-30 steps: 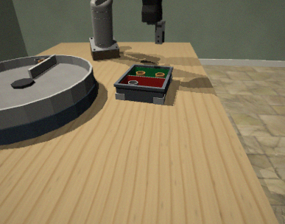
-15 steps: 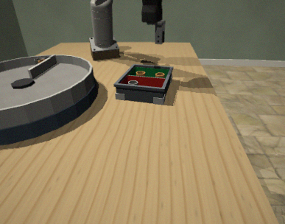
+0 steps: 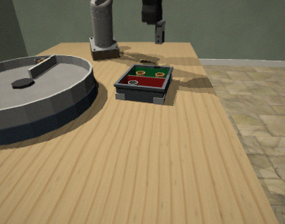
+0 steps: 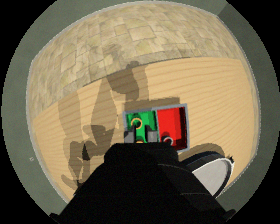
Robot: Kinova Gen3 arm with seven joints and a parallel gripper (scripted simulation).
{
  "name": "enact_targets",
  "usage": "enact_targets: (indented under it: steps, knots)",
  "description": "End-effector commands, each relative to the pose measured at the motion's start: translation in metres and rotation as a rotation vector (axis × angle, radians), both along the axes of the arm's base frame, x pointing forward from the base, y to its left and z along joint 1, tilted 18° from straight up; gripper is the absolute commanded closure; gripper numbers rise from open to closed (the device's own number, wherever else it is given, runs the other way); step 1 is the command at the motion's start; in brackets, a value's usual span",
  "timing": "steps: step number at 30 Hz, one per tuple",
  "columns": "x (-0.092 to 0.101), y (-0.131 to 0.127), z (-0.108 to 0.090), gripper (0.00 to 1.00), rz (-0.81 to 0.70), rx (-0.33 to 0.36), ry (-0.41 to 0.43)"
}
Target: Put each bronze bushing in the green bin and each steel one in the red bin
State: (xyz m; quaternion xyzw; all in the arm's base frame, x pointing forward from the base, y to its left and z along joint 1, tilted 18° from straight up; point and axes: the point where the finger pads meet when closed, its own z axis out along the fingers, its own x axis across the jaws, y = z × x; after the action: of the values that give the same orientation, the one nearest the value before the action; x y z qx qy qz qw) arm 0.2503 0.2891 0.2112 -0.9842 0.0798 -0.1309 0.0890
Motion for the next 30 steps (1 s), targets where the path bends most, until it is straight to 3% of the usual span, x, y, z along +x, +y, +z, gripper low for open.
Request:
enact_targets:
  steps: [1,18,23,28,30]
  knots:
    - [0.000,0.000,0.001,0.58,0.000,0.001,-0.001]
    - [0.000,0.000,0.001,0.58,0.000,0.001,-0.001]
    - [0.007,-0.052,-0.008,0.60,0.000,0.001,-0.001]
    - [0.007,-0.052,-0.008,0.60,0.000,0.001,-0.001]
    - [0.009,-0.073,-0.011,0.60,0.000,0.001,-0.001]
